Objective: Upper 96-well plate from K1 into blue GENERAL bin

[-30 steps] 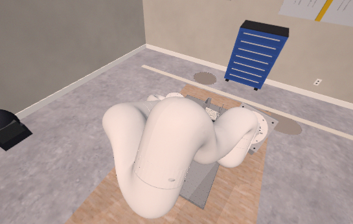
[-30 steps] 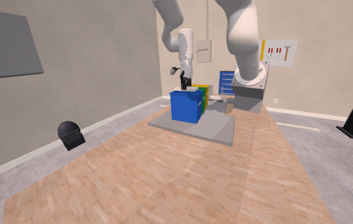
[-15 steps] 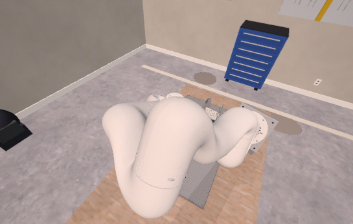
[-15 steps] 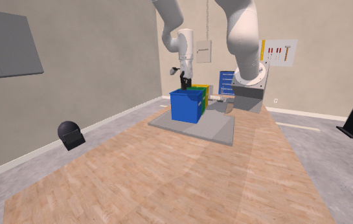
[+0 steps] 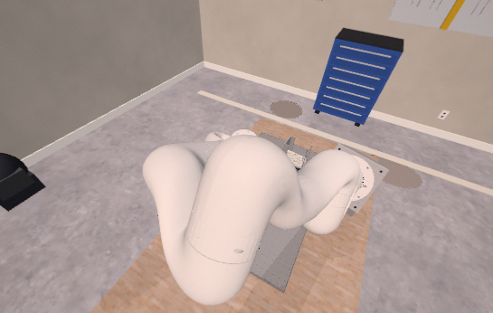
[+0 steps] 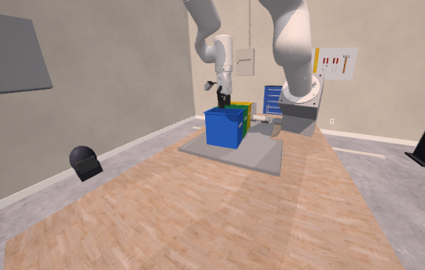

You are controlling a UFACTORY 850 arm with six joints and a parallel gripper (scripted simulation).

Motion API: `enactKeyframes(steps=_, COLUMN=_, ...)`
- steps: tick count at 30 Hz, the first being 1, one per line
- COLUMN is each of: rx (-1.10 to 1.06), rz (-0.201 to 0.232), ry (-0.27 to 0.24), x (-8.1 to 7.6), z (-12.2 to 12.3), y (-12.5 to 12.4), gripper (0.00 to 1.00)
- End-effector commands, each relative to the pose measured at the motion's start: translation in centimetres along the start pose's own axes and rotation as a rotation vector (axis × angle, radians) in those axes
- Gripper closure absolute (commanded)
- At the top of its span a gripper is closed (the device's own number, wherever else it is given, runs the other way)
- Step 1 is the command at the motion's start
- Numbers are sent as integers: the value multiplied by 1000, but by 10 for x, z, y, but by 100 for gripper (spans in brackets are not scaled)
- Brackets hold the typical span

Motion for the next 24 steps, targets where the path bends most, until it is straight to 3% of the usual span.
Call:
enactKeyframes(steps=1, rx=0, rz=0, ry=1, x=0, z=0, y=0, gripper=0)
enactKeyframes(steps=6, rx=0, rz=0, ry=1, x=0, z=0, y=0, gripper=0)
enactKeyframes(steps=24, rx=0, rz=0, ry=1, x=-40, z=0, y=0, gripper=0)
Point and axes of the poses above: the point where the finger pads meet when closed, its own x axis out along the fingers, its own y axis across the jaws, z = x × y, the point moved 10 cm from there along -x, back along the fingers, and after that the axes turned 6 degrees about -x, right-handed, at the moved point
